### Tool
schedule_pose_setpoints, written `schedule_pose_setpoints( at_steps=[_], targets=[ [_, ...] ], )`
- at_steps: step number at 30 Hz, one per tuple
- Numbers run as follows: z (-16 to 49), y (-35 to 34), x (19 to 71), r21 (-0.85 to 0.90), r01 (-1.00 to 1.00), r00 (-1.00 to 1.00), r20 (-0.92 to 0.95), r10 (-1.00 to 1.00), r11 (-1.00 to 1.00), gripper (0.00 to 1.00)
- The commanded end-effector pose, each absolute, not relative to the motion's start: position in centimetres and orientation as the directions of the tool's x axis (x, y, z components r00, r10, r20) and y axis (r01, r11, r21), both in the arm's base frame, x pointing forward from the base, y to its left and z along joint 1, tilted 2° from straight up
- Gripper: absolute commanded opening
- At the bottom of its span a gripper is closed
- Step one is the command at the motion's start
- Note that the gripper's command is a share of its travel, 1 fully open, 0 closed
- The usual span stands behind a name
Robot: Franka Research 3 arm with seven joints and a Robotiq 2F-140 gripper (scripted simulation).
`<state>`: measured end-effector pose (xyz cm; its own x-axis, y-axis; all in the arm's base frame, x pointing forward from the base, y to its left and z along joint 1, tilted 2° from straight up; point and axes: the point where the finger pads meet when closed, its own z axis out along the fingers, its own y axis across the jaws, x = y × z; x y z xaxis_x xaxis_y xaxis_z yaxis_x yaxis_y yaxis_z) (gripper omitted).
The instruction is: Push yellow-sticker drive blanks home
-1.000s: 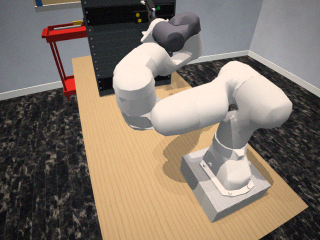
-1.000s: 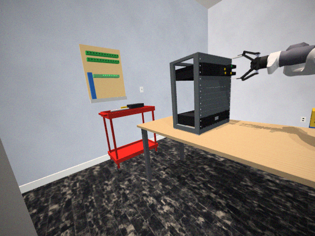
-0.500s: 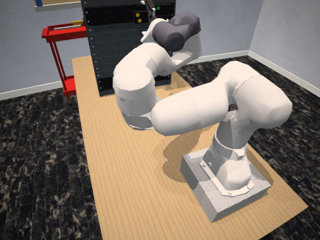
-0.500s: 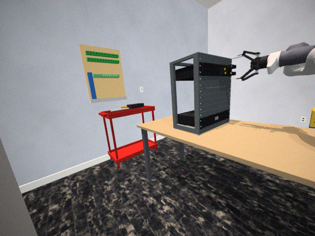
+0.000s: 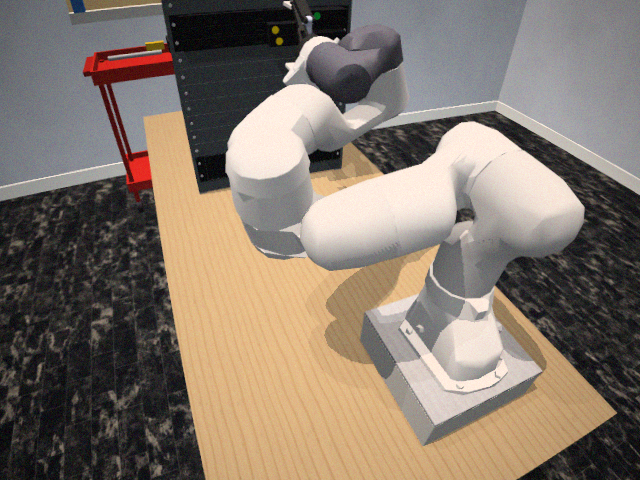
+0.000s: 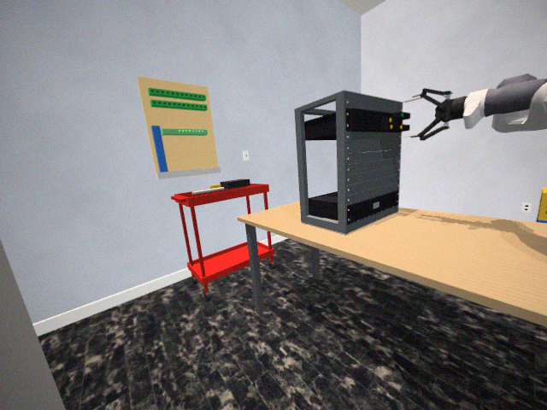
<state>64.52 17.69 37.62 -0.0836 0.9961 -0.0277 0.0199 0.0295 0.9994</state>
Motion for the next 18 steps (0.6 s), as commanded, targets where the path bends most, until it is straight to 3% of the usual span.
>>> schedule_pose_setpoints(
  at_steps=[1, 18],
  targets=[
    [37.8, 17.2, 64.5, 0.999, 0.019, -0.085, -0.024, 0.996, 0.026, 1.0],
    [39.2, 9.6, 64.9, 0.999, 0.019, -0.085, -0.024, 0.996, 0.026, 1.0]
  ],
)
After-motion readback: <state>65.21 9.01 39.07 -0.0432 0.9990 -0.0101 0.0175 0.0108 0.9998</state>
